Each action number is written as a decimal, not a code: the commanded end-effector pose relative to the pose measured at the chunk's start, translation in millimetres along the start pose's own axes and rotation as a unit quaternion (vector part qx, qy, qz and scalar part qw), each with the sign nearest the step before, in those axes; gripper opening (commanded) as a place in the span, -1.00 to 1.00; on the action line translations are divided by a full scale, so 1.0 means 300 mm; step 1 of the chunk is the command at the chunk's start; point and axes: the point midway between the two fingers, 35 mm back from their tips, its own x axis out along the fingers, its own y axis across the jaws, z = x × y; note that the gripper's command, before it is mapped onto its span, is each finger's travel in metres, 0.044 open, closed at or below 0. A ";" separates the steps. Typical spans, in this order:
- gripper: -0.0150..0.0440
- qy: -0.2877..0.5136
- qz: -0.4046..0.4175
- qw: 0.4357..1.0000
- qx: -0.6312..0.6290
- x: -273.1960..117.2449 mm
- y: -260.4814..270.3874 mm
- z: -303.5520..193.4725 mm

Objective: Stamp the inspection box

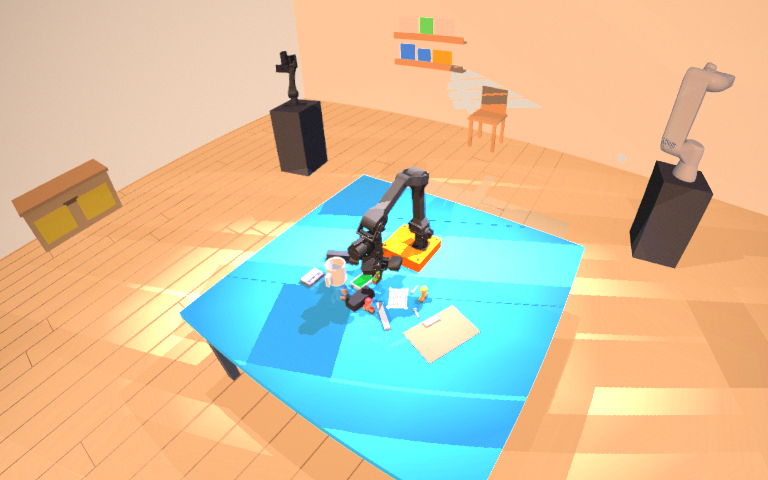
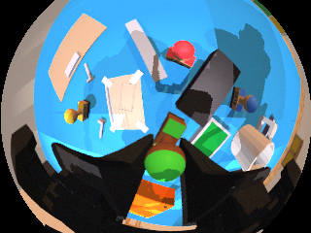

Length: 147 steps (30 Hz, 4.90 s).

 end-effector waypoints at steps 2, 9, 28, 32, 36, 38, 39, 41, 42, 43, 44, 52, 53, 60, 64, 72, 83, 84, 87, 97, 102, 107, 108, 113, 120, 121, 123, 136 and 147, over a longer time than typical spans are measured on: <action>-0.49 -0.001 0.004 0.999 -0.052 -0.001 0.091 0.029; -0.49 0.000 0.006 0.993 -0.116 0.001 0.208 0.055; -0.49 -0.001 0.007 0.990 -0.138 0.024 0.249 0.063; -0.49 -0.001 0.007 0.990 -0.138 0.033 0.249 0.064; -0.49 -0.002 0.007 0.990 -0.138 0.042 0.249 0.064; -0.49 -0.002 0.007 0.990 -0.138 0.047 0.249 0.065; -0.49 -0.002 0.007 0.990 -0.138 0.049 0.249 0.065; -0.49 -0.002 0.007 0.990 -0.138 0.053 0.249 0.065; -0.49 -0.002 0.007 0.990 -0.138 0.056 0.249 0.065; -0.49 -0.002 0.007 0.990 -0.138 0.058 0.249 0.065; -0.49 -0.002 0.007 0.990 -0.138 0.060 0.248 0.066; -0.49 -0.003 0.007 0.990 -0.139 0.078 0.248 0.066; -0.49 -0.003 0.007 0.990 -0.139 0.080 0.248 0.066; -0.49 -0.003 0.007 0.990 -0.139 0.096 0.248 0.067; -0.49 -0.003 0.007 0.990 -0.139 0.105 0.248 0.067; -0.49 -0.004 0.007 0.990 -0.139 0.123 0.248 0.067; -0.49 -0.005 0.007 0.990 -0.139 0.147 0.248 0.066; -0.49 -0.005 0.007 0.990 -0.139 0.149 0.248 0.066; -0.49 -0.005 0.007 0.990 -0.139 0.156 0.248 0.065; -0.49 -0.005 0.007 0.990 -0.139 0.178 0.248 0.064; -0.49 -0.006 0.007 0.990 -0.139 0.189 0.248 0.063; -0.49 -0.006 0.007 0.990 -0.139 0.201 0.248 0.061; -0.49 -0.006 0.007 0.990 -0.139 0.203 0.248 0.061; -0.49 -0.006 0.007 0.990 -0.139 0.214 0.249 0.060; -0.49 -0.007 0.007 0.990 -0.139 0.224 0.249 0.058; -0.49 -0.007 0.007 0.990 -0.139 0.224 0.249 0.058; -0.49 -0.007 0.007 0.990 -0.139 0.224 0.249 0.058; -0.49 -0.007 0.007 0.990 -0.139 0.230 0.249 0.058; -0.49 -0.007 0.007 0.990 -0.139 0.238 0.249 0.058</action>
